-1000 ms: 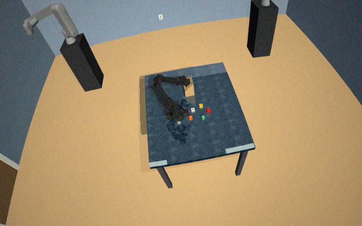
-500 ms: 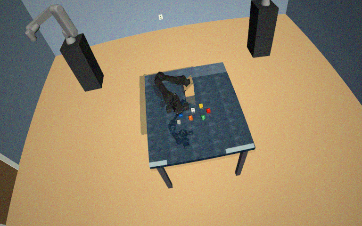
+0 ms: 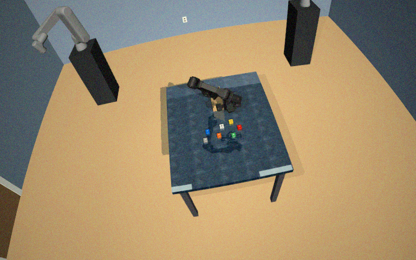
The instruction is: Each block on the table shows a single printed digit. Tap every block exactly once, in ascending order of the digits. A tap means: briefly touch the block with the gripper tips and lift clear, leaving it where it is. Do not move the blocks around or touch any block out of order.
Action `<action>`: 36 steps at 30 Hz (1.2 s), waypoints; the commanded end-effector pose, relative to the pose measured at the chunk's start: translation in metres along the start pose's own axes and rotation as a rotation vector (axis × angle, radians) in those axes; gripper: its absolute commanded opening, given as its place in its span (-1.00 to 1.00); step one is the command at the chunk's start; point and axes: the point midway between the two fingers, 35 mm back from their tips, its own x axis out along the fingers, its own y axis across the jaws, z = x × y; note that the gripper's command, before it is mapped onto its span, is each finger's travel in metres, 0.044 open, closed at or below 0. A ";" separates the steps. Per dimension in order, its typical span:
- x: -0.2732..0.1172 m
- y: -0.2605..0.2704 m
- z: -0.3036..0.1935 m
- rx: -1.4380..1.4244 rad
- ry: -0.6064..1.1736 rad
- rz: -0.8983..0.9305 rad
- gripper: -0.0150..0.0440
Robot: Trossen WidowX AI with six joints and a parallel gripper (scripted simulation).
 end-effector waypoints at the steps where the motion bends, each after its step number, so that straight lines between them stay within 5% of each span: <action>1: 0.004 0.002 -0.006 0.028 0.008 -0.002 -0.42; 7: 0.082 0.001 -0.006 0.029 0.007 -0.005 -0.42; 36: 0.116 0.000 -0.007 0.029 0.007 -0.008 -0.42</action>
